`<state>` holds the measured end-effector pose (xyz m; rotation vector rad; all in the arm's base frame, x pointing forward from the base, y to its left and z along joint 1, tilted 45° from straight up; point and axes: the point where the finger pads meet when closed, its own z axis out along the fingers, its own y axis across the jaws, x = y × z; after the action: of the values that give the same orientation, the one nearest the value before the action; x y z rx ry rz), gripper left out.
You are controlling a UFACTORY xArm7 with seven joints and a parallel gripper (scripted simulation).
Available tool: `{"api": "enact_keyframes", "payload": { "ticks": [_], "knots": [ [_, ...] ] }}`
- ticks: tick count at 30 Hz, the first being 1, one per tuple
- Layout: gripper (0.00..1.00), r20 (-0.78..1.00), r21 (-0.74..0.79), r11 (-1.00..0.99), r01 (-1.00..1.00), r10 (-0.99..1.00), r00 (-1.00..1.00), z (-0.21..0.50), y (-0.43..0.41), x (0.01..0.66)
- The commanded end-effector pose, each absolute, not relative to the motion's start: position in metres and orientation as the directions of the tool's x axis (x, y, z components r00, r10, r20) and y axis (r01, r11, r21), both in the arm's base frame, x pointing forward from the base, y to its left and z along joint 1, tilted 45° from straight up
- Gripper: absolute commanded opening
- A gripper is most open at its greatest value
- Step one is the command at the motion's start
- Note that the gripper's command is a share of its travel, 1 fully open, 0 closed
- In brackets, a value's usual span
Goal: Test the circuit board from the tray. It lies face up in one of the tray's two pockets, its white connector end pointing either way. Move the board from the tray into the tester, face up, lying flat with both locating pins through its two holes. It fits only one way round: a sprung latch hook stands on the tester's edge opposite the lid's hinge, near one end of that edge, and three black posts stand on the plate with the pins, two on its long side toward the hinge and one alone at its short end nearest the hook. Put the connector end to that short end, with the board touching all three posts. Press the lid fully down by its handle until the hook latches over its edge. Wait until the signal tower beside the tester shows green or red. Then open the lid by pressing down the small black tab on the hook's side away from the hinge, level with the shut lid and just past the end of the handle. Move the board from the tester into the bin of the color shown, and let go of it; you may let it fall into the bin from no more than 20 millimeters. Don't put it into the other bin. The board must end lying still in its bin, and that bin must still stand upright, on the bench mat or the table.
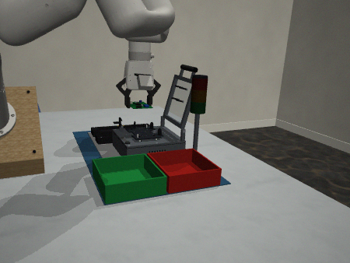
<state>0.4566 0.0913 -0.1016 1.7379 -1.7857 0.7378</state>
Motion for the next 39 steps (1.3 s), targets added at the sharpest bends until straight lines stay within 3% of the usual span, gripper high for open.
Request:
{"api": "enact_keyframes", "payload": {
  "ticks": [1, 39],
  "knots": [
    [0.79, 0.705, -0.019, 0.017, -1.000, -0.709, -0.026, -0.100, 0.094, 0.457],
    [0.79, 0.705, -0.019, 0.017, -1.000, -0.709, -0.026, -0.057, 0.056, 0.442]
  ]
}}
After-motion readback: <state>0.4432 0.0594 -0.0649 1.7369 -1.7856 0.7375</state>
